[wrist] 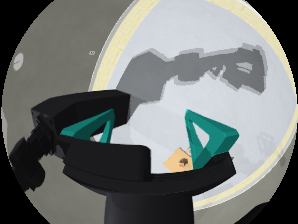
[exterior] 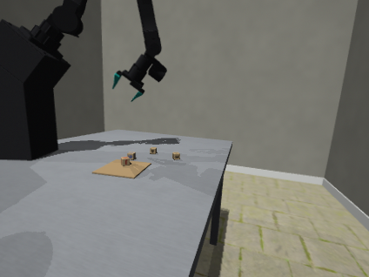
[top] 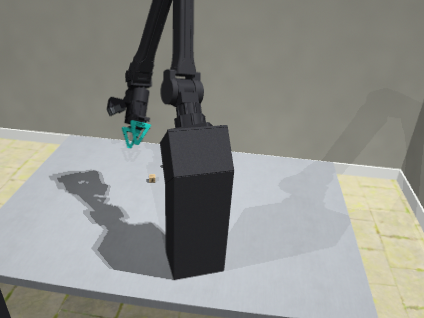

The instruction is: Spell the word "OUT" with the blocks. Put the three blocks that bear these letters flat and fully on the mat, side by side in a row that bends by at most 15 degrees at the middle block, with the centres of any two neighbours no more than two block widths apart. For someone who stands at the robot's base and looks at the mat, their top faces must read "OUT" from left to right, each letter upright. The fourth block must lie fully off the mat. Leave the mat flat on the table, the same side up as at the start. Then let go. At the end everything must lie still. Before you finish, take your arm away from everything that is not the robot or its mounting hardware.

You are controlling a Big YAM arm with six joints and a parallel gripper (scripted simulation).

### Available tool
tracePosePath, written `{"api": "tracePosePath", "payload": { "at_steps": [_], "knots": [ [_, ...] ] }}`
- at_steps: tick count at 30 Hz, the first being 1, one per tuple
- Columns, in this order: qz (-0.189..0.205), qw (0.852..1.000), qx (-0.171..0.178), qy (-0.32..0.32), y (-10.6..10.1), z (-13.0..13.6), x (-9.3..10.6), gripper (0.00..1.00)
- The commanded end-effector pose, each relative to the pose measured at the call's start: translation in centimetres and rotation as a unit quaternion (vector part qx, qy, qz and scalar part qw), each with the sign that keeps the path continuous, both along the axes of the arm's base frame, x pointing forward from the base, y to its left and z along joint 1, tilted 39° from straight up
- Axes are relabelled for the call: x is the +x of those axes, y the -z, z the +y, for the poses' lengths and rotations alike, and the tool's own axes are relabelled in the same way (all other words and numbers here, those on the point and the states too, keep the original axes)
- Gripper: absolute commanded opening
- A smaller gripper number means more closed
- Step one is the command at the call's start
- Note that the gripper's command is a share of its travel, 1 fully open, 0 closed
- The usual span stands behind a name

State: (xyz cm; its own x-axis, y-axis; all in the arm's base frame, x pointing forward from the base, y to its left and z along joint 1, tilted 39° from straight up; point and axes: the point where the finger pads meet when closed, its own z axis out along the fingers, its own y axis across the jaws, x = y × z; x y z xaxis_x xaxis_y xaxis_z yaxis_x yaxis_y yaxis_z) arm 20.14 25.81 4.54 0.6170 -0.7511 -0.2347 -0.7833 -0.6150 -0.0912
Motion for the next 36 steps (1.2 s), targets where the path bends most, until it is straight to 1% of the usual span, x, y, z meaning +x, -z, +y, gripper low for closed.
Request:
{"api": "tracePosePath", "payload": {
  "at_steps": [1,3,4,5,6,7,8,9,10,12,13,14,15,16,18,20,22,25,28,29,30,31,33,36],
  "knots": [
    [-0.011,0.999,0.032,0.042,1.3,1.1,2.2,1.00],
    [-0.025,0.992,0.095,0.084,1.9,2.3,5.5,1.00],
    [-0.025,0.992,0.095,0.084,1.9,2.3,5.5,1.00],
    [-0.033,0.986,0.127,0.103,2.0,2.7,7.2,1.00],
    [-0.033,0.986,0.127,0.103,2.0,2.7,7.2,1.00],
    [-0.041,0.979,0.158,0.122,2.1,3.0,8.9,1.00],
    [-0.041,0.979,0.158,0.122,2.1,3.0,8.9,1.00],
    [-0.050,0.971,0.189,0.138,2.1,3.1,10.6,1.00],
    [-0.050,0.971,0.189,0.138,2.1,3.1,10.6,1.00],
    [-0.069,0.953,0.245,0.165,1.8,3.0,13.7,1.00],
    [-0.069,0.953,0.245,0.165,1.8,3.0,13.7,1.00],
    [-0.078,0.944,0.270,0.175,1.6,2.7,15.0,1.00],
    [-0.078,0.944,0.270,0.175,1.6,2.7,15.0,1.00],
    [-0.087,0.935,0.292,0.183,1.4,2.4,16.2,1.00],
    [-0.087,0.935,0.292,0.183,1.4,2.4,16.2,1.00],
    [-0.104,0.918,0.329,0.195,1.0,1.7,18.1,1.00],
    [-0.116,0.905,0.355,0.202,0.6,1.0,19.4,1.00],
    [-0.128,0.894,0.377,0.207,0.3,0.3,20.5,1.00],
    [-0.132,0.890,0.383,0.208,0.1,0.1,20.8,1.00],
    [-0.128,0.892,0.385,0.197,0.0,1.1,20.3,1.00],
    [-0.139,0.889,0.392,0.193,-1.3,1.2,20.5,1.00],
    [-0.142,0.888,0.394,0.192,-1.6,1.2,20.6,1.00],
    [-0.137,0.890,0.390,0.194,-0.9,1.2,20.6,1.00],
    [-0.135,0.890,0.388,0.196,-0.7,1.1,20.6,1.00]
  ]
}}
